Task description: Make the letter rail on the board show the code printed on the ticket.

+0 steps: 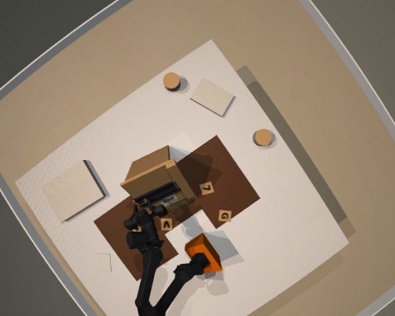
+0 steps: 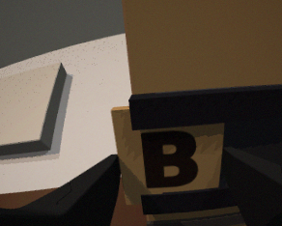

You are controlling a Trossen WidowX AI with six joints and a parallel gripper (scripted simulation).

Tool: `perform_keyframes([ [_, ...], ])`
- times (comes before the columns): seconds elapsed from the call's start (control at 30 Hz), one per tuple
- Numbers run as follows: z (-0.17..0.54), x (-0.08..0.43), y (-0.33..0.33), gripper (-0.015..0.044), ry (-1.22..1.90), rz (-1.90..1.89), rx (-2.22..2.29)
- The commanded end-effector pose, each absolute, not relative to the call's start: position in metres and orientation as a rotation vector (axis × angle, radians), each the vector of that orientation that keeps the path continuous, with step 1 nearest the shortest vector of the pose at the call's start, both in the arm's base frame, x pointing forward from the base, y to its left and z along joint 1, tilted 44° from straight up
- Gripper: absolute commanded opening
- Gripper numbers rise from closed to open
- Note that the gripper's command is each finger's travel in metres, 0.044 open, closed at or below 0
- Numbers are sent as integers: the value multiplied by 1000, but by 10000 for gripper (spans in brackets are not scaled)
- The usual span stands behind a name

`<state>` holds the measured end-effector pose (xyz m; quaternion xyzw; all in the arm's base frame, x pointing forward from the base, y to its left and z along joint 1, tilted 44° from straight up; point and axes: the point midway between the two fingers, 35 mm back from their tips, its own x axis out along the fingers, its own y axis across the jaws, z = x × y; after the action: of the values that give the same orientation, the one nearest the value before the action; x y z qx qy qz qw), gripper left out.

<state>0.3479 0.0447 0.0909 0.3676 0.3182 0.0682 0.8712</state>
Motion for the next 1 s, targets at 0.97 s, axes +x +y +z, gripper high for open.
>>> perform_keyframes([
  [0.97, 75, 345, 29, 0, 664, 146, 763],
])
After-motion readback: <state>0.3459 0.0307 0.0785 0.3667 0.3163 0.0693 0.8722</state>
